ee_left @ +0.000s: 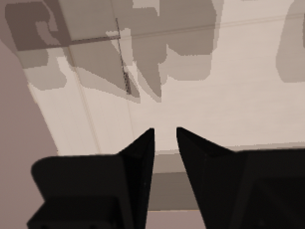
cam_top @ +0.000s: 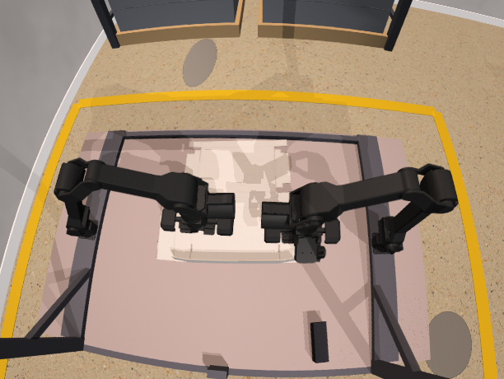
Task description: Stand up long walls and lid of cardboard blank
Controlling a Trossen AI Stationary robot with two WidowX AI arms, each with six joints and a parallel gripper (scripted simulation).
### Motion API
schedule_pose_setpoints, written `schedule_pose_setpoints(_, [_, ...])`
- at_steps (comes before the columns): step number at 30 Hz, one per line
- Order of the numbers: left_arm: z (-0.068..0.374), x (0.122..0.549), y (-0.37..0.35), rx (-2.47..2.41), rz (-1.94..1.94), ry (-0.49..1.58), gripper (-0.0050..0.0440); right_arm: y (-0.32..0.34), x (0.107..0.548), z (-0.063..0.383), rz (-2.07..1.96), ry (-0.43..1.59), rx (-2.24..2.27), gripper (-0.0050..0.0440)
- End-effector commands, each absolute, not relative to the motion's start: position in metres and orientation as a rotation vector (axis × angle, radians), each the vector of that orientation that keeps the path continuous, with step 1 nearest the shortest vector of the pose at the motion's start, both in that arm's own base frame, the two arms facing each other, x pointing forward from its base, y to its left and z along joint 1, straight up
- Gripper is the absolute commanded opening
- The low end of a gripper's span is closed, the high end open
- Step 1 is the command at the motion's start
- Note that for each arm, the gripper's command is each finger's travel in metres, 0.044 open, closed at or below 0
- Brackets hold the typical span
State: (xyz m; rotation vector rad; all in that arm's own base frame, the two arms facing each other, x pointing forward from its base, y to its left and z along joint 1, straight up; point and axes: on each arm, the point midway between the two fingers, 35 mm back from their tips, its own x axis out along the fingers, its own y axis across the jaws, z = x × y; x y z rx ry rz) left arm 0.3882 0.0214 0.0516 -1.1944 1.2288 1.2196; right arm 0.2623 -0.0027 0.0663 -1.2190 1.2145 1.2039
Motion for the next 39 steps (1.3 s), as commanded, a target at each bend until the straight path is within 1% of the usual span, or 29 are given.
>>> schedule_pose_setpoints(1, [0.098, 0.397, 0.022, -1.224, 1.184, 1.188, 0.0098, -0.002, 0.265, 0.072, 1.193, 1.196, -1.227, 0.0153])
schedule_pose_setpoints(10, [0.098, 0.397, 0.022, -1.224, 1.184, 1.188, 0.0098, -0.002, 0.265, 0.072, 1.193, 1.196, -1.227, 0.0153])
schedule_pose_setpoints(12, [0.094, 0.394, 0.022, -1.214, 1.187, 1.193, 0.005, -0.003, 0.266, 0.071, 1.167, 1.216, -1.204, 0.0105])
schedule_pose_setpoints(14, [0.094, 0.391, 0.022, -1.214, 1.188, 1.193, 0.0002, -0.004, 0.267, 0.071, 1.096, 1.257, -1.133, 0.0103])
schedule_pose_setpoints(17, [0.094, 0.382, 0.021, -1.215, 1.188, 1.193, 0.0, -0.007, 0.272, 0.07, 0.938, 1.339, -0.973, 0.0103])
schedule_pose_setpoints(25, [0.094, 0.369, 0.021, -1.215, 1.188, 1.194, 0.0, -0.012, 0.278, 0.07, 0.654, 1.449, -0.684, 0.0103])
schedule_pose_setpoints(27, [0.094, 0.369, 0.021, -1.215, 1.188, 1.194, 0.0, -0.012, 0.278, 0.07, 0.654, 1.449, -0.684, 0.0103])
schedule_pose_setpoints(39, [0.091, 0.346, 0.02, -1.215, 1.188, 1.194, 0.0, -0.02, 0.289, 0.069, 0.176, 1.542, -0.196, 0.0103])
